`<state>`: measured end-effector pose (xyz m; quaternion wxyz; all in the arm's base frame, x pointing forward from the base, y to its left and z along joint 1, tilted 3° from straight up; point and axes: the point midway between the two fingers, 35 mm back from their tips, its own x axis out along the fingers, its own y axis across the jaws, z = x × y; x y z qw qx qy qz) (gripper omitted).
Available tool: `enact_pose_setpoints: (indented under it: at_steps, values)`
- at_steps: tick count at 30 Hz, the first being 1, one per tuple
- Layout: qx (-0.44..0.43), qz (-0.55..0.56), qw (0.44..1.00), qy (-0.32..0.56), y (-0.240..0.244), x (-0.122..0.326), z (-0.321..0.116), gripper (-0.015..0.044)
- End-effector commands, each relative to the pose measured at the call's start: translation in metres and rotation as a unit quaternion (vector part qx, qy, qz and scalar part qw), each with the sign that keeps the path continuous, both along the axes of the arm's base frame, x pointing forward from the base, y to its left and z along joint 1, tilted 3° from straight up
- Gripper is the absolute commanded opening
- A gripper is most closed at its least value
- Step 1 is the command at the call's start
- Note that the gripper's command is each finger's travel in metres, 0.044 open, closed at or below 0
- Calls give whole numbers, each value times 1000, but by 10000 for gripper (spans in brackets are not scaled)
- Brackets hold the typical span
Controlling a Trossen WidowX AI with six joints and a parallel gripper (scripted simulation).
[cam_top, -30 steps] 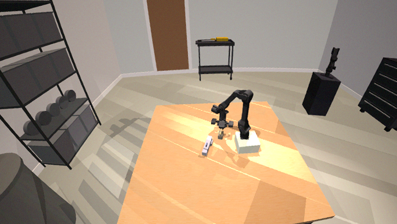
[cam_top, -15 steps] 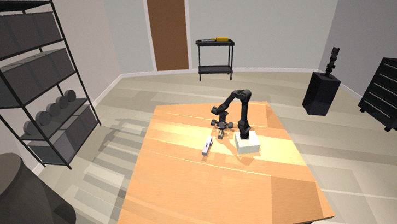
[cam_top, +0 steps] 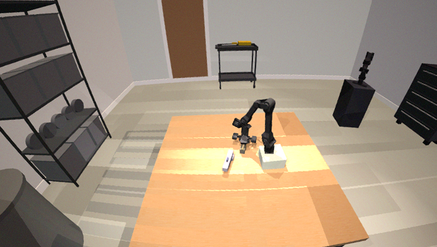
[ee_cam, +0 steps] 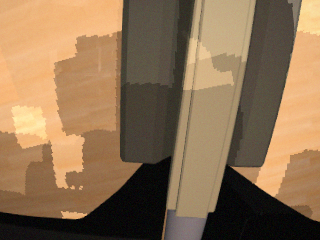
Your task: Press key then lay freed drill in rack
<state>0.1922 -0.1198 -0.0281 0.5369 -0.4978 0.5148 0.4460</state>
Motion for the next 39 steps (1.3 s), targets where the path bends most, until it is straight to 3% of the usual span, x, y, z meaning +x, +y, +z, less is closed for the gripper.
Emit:
enact_pose_setpoints:
  at_steps: [1,17,39]
  values:
    - [0,0,1000,0,0,0,0,26]
    - [0,0,1000,0,0,0,0,440]
    - [4,2,1000,1,1,-5,80,440]
